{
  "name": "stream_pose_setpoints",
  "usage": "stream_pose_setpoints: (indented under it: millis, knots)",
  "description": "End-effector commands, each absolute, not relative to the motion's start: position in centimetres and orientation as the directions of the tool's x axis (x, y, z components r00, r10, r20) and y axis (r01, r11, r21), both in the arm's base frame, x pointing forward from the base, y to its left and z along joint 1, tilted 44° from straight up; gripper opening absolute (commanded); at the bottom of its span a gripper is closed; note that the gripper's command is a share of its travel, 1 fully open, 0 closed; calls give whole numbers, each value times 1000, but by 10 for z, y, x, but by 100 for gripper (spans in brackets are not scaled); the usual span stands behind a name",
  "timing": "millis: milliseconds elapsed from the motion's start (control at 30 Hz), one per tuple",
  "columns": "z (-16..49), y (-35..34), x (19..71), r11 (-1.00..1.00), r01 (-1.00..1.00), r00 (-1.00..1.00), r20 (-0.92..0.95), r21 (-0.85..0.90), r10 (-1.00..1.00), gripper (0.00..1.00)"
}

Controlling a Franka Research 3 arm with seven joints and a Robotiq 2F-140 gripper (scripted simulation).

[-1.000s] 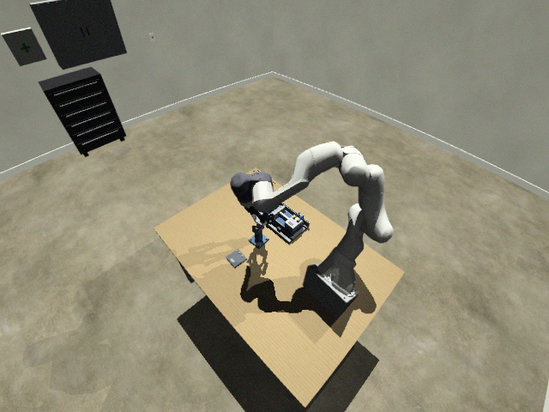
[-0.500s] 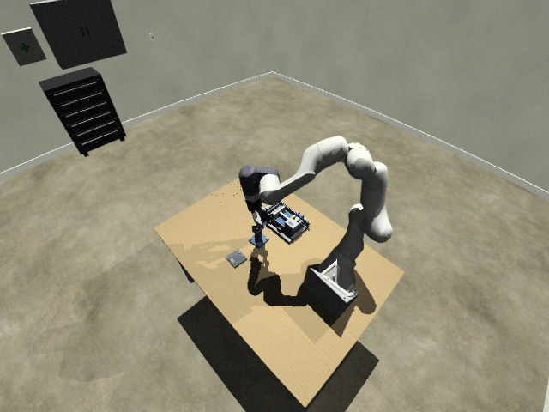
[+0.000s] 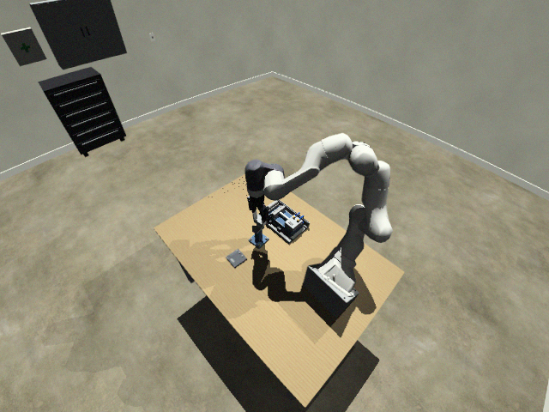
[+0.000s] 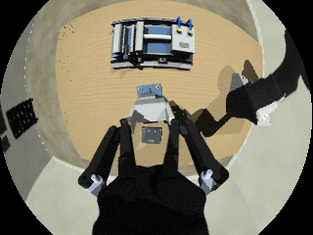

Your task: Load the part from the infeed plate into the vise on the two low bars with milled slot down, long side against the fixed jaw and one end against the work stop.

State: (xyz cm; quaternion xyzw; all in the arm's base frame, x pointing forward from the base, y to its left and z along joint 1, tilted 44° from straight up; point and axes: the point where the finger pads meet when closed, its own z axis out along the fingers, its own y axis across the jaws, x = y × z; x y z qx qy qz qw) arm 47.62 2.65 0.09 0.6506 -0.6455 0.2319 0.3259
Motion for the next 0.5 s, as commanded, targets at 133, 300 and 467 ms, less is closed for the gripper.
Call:
stream_pose_setpoints:
  millis: [133, 300, 467]
  knots:
    - [0, 30, 479, 28, -991, 71, 689, 131, -721, 0]
    - [0, 30, 479, 28, -991, 69, 682, 131, -729, 0]
    - [0, 30, 479, 28, -991, 69, 679, 131, -731, 0]
